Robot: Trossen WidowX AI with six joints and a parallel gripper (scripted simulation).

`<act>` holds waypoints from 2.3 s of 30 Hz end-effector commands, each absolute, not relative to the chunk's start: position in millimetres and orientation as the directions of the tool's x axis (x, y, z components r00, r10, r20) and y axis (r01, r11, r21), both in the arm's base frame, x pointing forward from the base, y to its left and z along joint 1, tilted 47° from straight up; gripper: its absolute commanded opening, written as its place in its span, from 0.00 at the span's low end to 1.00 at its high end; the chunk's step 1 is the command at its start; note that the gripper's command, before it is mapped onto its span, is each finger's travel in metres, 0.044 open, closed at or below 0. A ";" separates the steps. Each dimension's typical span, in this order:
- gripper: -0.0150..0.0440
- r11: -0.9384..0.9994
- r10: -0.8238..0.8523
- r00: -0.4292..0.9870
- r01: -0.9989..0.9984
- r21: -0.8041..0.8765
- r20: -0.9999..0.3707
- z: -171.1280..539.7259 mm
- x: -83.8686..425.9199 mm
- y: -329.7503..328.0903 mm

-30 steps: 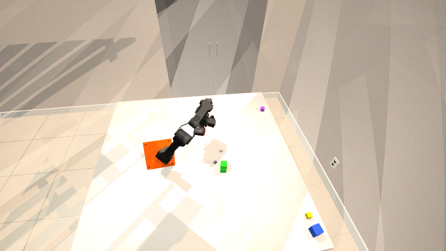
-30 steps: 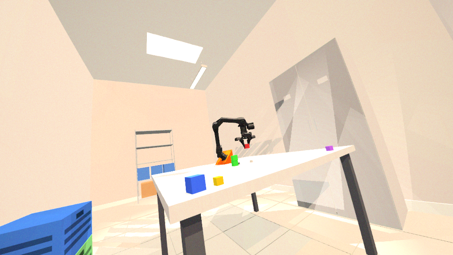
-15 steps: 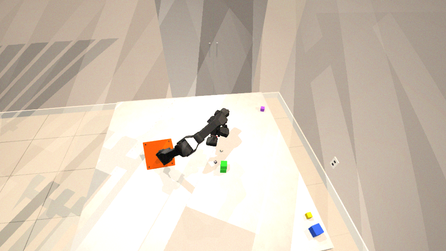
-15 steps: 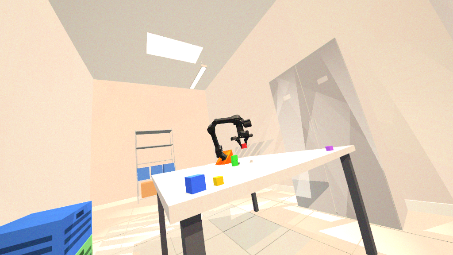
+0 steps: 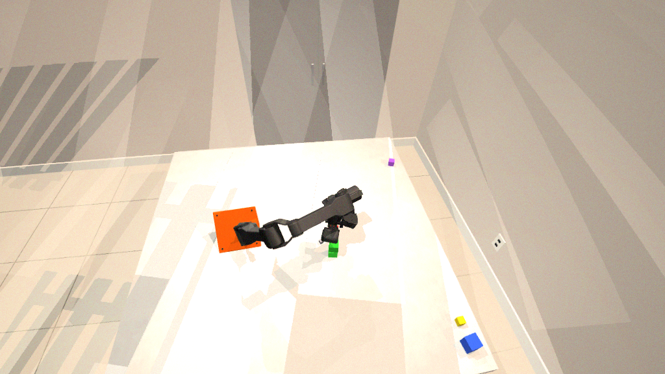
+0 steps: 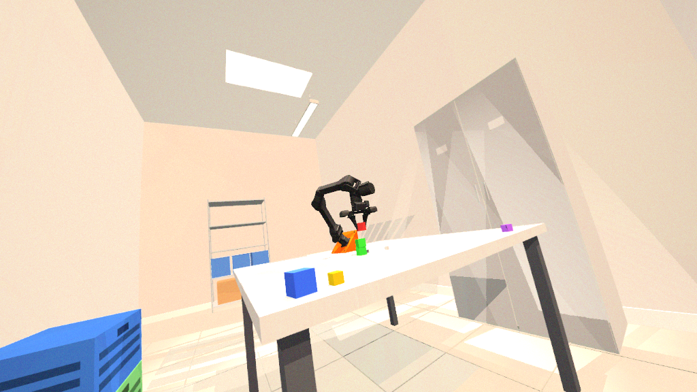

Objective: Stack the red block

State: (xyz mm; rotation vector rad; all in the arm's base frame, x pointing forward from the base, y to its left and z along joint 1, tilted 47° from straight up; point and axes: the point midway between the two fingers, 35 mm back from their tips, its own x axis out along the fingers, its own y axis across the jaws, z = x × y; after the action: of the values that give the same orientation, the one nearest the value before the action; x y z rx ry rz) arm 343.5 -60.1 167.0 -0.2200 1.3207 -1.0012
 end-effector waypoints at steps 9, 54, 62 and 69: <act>0.25 0.579 -0.718 -0.075 0.487 -0.654 -0.692 175.4 342.3 -80.0; 1.00 0.579 -0.717 -0.078 0.487 -0.654 -0.693 154.8 340.3 -100.4; 1.00 0.579 -0.717 -0.078 0.487 -0.654 -0.693 154.8 340.3 -100.4; 1.00 0.579 -0.717 -0.078 0.487 -0.654 -0.693 154.8 340.3 -100.4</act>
State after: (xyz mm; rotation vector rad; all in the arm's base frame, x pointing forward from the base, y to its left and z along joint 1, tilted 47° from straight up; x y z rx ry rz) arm 340.3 -100.2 155.1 -0.2227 1.3104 -1.0083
